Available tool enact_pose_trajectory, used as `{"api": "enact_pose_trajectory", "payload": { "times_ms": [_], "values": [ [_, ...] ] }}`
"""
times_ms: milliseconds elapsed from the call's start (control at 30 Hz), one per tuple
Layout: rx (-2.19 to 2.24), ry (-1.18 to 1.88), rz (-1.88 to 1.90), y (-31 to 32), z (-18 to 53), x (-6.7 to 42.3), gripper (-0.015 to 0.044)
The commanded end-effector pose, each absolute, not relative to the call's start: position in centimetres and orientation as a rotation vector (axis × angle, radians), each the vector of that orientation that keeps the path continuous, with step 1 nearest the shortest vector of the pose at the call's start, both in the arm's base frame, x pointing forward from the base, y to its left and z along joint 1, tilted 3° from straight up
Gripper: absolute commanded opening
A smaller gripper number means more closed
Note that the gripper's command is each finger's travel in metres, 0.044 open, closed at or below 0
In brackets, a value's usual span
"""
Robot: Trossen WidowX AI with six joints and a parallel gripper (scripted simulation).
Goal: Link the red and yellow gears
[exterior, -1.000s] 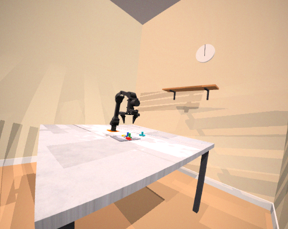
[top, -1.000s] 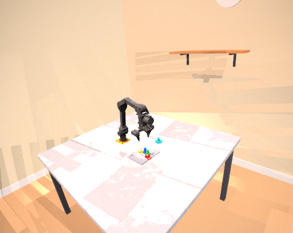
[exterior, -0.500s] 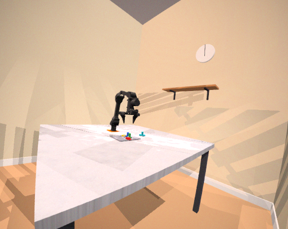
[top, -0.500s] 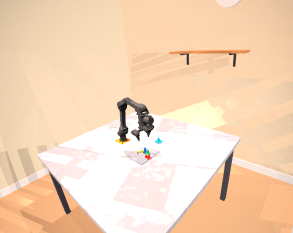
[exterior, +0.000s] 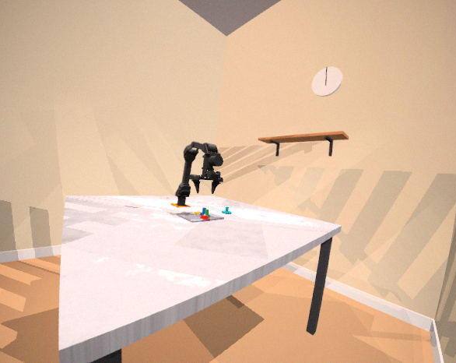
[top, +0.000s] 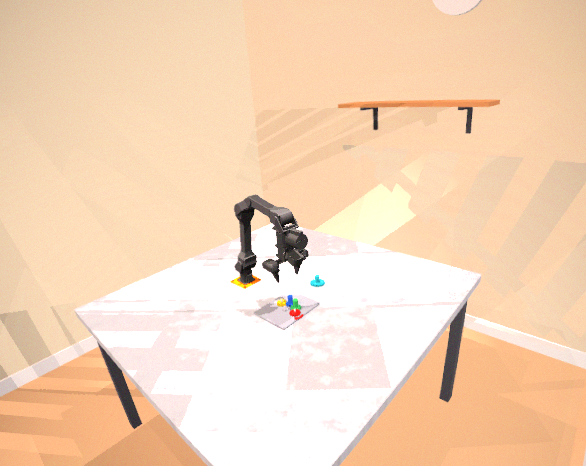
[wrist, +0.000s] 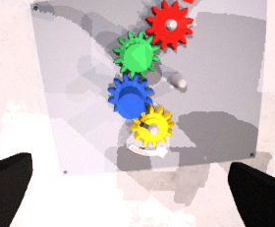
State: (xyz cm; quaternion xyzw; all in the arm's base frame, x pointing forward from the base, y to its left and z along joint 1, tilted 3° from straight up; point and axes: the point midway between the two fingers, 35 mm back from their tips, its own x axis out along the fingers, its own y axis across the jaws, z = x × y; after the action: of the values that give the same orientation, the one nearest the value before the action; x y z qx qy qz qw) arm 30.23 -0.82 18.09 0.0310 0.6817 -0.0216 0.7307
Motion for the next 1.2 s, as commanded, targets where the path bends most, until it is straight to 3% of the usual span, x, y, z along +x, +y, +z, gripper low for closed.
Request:
{"api": "enact_pose_trajectory", "payload": {
  "times_ms": [0, 233, 467, 900, 1167],
  "values": [
    [0.068, 1.500, -0.046, -0.8, 18.2, 30.2, 0.0440],
    [0.068, 1.500, -0.046, -0.6, 18.2, 30.2, 0.0440],
    [0.074, 1.505, -0.040, 8.4, 19.4, 29.2, 0.0440],
    [0.087, 1.513, -0.028, 23.8, 21.8, 18.9, 0.0440],
    [0.088, 1.514, -0.026, 25.1, 22.0, 17.2, 0.0440]
  ]
}}
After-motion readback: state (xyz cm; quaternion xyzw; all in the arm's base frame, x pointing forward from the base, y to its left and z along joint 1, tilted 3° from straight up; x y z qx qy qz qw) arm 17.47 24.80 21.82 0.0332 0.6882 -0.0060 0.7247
